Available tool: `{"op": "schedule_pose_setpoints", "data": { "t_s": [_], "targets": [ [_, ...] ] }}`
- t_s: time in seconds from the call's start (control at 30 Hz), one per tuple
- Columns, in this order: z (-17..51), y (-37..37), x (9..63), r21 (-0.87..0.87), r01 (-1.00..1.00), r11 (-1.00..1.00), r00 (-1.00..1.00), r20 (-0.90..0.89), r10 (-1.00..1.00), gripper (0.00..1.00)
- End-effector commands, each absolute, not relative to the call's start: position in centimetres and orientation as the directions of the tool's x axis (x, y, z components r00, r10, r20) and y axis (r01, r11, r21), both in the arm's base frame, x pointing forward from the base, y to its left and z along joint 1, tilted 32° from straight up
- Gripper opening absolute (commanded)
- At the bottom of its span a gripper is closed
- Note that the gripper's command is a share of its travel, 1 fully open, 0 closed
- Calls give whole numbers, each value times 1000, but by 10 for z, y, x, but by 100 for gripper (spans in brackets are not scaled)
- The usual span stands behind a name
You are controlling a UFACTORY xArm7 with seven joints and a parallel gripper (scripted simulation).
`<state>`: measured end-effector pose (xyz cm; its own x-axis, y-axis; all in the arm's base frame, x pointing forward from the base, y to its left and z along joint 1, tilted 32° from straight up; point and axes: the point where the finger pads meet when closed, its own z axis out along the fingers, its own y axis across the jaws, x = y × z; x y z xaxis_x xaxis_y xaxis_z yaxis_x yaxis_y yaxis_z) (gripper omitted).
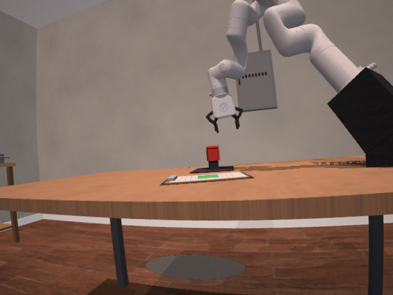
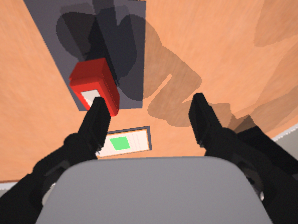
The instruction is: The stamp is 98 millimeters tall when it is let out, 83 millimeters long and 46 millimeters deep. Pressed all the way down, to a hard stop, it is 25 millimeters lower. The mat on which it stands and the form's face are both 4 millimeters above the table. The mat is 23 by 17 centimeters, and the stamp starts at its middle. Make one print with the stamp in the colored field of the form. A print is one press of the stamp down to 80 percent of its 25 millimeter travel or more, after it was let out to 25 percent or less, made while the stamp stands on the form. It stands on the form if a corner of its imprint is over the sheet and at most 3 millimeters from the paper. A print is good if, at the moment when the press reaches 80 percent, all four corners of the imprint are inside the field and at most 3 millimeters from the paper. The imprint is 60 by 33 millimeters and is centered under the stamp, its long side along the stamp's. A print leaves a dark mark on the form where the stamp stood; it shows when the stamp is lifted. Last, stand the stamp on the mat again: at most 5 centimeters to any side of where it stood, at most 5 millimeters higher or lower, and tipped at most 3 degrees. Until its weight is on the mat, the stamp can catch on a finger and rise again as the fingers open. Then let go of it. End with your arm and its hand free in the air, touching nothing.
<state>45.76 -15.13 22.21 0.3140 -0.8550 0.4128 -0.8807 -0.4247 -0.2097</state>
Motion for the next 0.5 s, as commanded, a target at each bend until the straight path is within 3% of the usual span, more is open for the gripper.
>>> {"op": "schedule_pose_setpoints", "data": {
  "t_s": [0.0,0.47],
  "targets": [
    [223,-151,461,-211,-880,-426,313,418,-853,100],
    [222,-119,485,-236,-846,-477,346,438,-830,100]
  ]
}}
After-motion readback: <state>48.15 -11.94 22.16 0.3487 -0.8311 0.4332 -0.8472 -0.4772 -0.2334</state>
